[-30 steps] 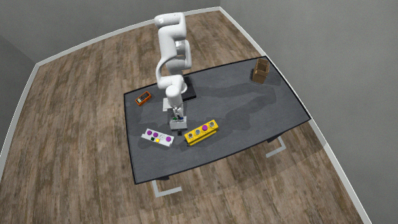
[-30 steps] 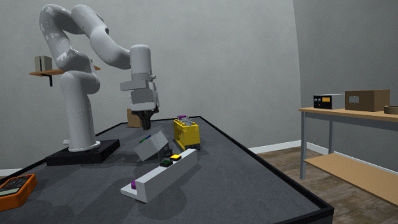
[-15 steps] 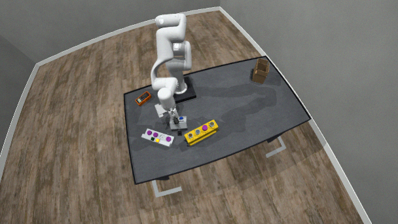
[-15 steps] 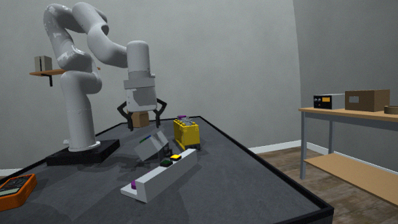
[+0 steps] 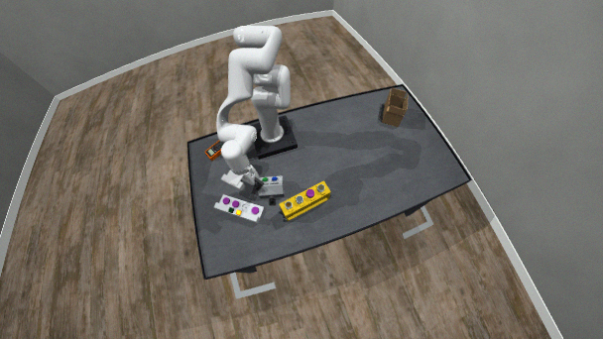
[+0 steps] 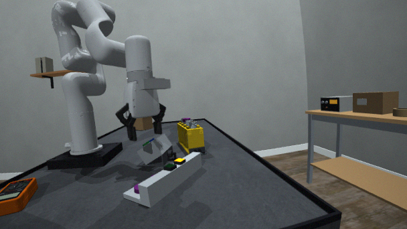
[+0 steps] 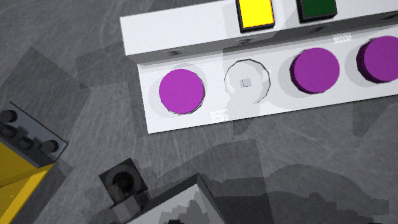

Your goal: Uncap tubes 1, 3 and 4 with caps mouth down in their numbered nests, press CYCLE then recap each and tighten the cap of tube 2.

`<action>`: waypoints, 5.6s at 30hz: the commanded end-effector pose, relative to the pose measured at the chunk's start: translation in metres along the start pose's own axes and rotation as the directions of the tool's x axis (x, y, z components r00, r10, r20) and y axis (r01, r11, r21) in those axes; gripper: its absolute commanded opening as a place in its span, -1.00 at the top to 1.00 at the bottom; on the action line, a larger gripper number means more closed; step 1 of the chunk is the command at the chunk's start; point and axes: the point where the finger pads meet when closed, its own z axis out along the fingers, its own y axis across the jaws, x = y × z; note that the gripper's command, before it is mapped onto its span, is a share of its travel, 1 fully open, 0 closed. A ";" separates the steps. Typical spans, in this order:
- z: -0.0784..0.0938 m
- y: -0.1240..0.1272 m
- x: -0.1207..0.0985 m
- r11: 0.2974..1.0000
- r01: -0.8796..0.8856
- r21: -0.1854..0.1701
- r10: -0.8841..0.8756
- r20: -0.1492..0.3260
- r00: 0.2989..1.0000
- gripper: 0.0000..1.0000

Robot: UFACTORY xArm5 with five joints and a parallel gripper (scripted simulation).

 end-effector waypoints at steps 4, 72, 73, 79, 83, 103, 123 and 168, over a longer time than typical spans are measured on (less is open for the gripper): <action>0.004 0.027 0.035 0.986 0.164 -0.005 -0.164 0.007 0.986 -1.00; 0.008 0.063 0.076 0.986 0.164 -0.005 -0.164 0.007 0.986 -1.00; 0.008 0.063 0.076 0.986 0.164 -0.005 -0.164 0.007 0.986 -1.00; 0.008 0.063 0.076 0.986 0.164 -0.005 -0.164 0.007 0.986 -1.00; 0.008 0.063 0.076 0.986 0.164 -0.005 -0.164 0.007 0.986 -1.00; 0.008 0.063 0.076 0.986 0.164 -0.005 -0.164 0.007 0.986 -1.00; 0.008 0.063 0.076 0.986 0.164 -0.005 -0.164 0.007 0.986 -1.00; 0.008 0.063 0.076 0.986 0.164 -0.005 -0.164 0.007 0.986 -1.00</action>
